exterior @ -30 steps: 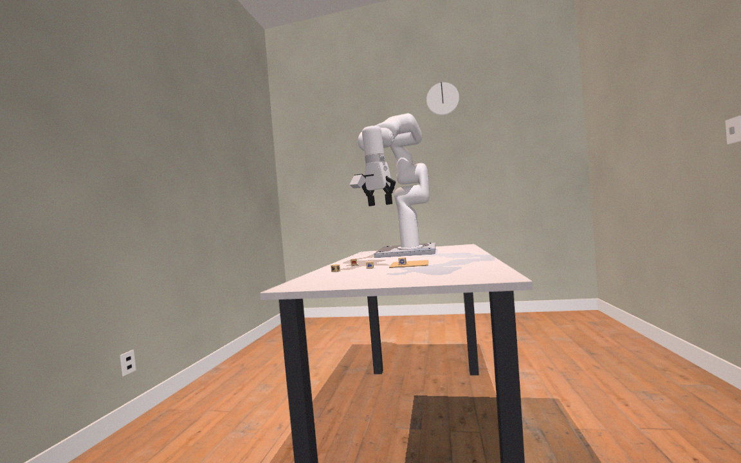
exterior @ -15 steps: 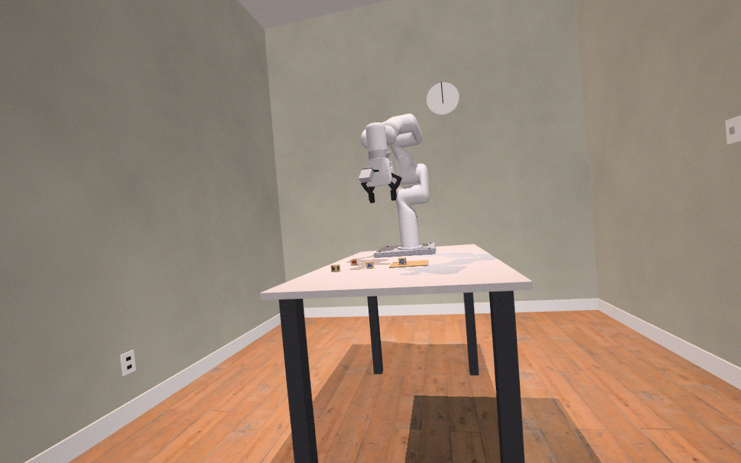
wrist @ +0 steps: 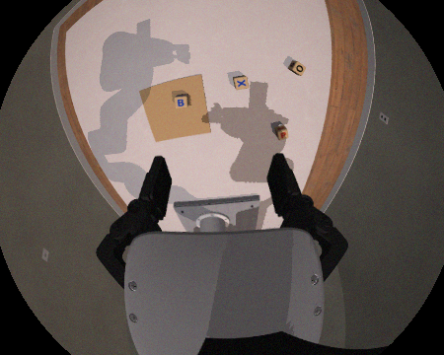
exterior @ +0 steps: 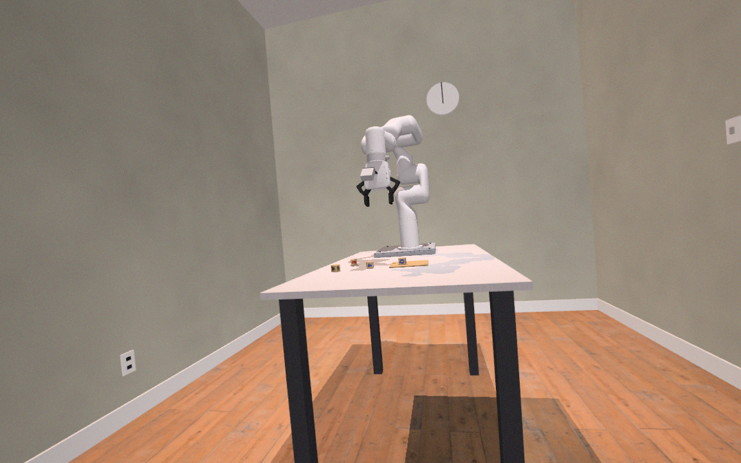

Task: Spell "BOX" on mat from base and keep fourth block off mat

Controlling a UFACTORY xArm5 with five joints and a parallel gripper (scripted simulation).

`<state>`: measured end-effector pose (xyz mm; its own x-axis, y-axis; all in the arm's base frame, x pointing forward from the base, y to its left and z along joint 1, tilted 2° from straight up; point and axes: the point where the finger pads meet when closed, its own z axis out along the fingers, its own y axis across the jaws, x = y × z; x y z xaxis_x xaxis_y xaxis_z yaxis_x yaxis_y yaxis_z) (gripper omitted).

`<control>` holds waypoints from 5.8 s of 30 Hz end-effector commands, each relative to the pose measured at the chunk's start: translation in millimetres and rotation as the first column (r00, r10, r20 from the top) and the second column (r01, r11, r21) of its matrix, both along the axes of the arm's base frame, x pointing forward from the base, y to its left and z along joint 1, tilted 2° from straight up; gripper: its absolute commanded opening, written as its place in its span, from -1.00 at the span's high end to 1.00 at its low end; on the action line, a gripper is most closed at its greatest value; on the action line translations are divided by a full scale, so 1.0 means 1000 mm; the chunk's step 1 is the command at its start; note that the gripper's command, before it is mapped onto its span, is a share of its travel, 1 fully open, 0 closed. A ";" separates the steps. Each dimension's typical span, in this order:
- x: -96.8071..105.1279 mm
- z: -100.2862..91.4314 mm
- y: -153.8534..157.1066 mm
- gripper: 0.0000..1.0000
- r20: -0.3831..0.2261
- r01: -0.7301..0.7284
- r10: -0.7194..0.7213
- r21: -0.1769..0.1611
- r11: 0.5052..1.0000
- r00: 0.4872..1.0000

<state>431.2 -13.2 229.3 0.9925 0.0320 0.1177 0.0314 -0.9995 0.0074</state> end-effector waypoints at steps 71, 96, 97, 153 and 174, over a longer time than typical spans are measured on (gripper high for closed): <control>0.082 -0.027 -0.091 -1.00 0.646 -0.066 0.270 -0.322 0.945 0.714; 0.082 -0.027 -0.091 -1.00 0.646 -0.066 0.270 -0.322 0.945 0.714; 0.082 -0.027 -0.091 -1.00 0.646 -0.066 0.270 -0.322 0.945 0.714; 0.047 -0.086 0.028 -1.00 0.183 -0.064 0.065 -0.007 0.998 0.981; -0.002 -0.085 0.070 -1.00 -0.085 0.003 -0.003 0.008 1.000 0.996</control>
